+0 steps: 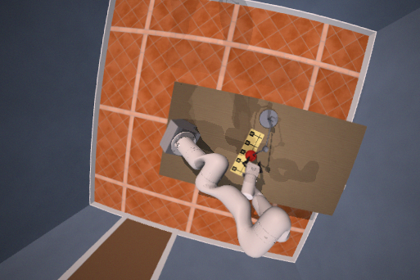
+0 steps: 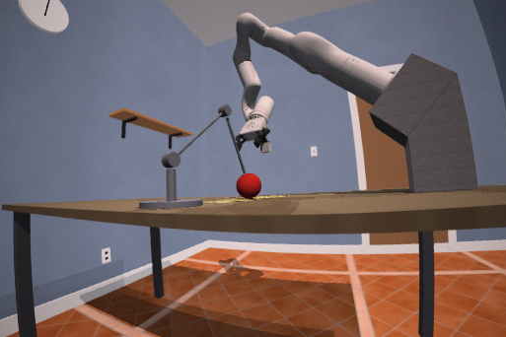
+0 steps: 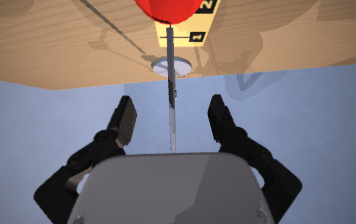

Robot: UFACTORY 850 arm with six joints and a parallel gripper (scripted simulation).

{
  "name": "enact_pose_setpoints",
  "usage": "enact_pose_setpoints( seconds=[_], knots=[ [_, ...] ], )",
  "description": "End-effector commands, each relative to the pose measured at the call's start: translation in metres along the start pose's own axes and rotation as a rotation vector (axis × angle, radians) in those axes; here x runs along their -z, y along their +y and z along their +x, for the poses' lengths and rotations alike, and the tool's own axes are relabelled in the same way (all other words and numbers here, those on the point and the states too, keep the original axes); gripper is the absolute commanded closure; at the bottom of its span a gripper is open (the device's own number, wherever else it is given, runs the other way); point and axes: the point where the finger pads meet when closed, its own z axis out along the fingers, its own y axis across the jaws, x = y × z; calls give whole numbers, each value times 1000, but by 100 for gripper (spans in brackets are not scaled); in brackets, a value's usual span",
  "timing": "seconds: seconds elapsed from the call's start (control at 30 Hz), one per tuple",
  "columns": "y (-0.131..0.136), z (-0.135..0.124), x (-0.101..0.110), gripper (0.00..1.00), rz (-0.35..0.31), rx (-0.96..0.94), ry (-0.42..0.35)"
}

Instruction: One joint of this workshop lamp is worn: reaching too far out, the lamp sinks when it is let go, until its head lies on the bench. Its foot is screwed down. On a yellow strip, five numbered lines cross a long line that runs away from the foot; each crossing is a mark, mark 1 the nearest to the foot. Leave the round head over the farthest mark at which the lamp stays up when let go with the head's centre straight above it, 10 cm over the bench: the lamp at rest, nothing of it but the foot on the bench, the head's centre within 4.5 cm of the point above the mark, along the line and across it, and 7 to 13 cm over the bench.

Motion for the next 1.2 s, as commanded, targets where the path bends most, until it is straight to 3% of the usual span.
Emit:
enact_pose_setpoints(
  seconds=[0.0, 0.83, 1.17],
  knots=[
    [-1, 0, -11, 0, 2, 1, -1],
    [-1, 0, -65, 0, 0, 1, -2],
    [-1, 1, -71, 0, 2, 1, -2]
  ],
)
